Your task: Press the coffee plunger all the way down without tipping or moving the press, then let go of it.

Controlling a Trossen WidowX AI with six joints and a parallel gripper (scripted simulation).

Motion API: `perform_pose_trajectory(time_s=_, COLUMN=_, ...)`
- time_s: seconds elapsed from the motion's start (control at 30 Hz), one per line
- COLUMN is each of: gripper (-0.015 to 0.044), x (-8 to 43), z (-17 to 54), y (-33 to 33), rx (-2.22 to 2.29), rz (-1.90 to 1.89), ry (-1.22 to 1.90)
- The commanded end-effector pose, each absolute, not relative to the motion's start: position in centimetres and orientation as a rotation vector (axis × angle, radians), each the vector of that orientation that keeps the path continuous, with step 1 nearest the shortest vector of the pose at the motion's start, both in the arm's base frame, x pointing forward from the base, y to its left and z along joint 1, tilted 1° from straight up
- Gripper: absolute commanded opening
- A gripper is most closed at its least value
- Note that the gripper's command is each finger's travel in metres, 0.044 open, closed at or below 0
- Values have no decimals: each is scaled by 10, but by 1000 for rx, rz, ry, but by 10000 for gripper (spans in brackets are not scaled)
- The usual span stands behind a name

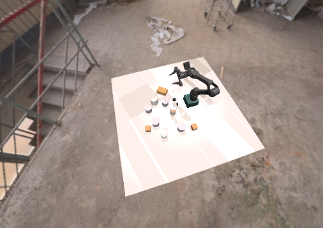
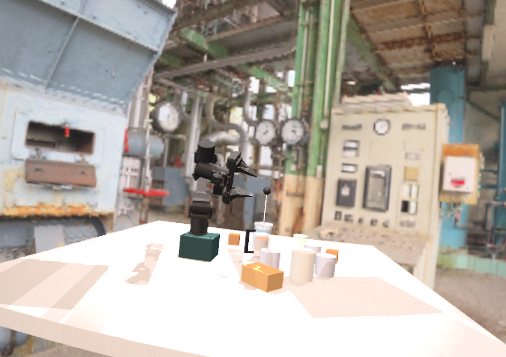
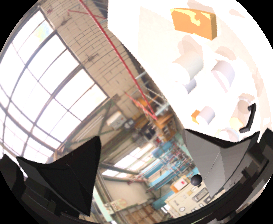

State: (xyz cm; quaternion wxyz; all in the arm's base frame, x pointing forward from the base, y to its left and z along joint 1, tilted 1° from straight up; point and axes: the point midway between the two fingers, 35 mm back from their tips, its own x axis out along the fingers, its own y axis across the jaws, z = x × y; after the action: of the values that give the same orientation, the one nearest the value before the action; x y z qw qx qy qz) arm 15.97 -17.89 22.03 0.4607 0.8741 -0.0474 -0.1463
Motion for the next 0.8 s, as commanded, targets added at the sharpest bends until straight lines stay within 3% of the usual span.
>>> perform_pose_trajectory(time_s=0.0, gripper=426, x=161, z=220, y=-178, rx=2141, rz=-362, ry=-110)
perform_pose_trajectory(time_s=0.43, gripper=440, x=218, z=237, y=-113, rx=1428, rz=-360, ry=275)
perform_pose_trajectory(time_s=0.77, gripper=440, x=227, z=259, y=-45, rx=732, rz=-204, ry=477)
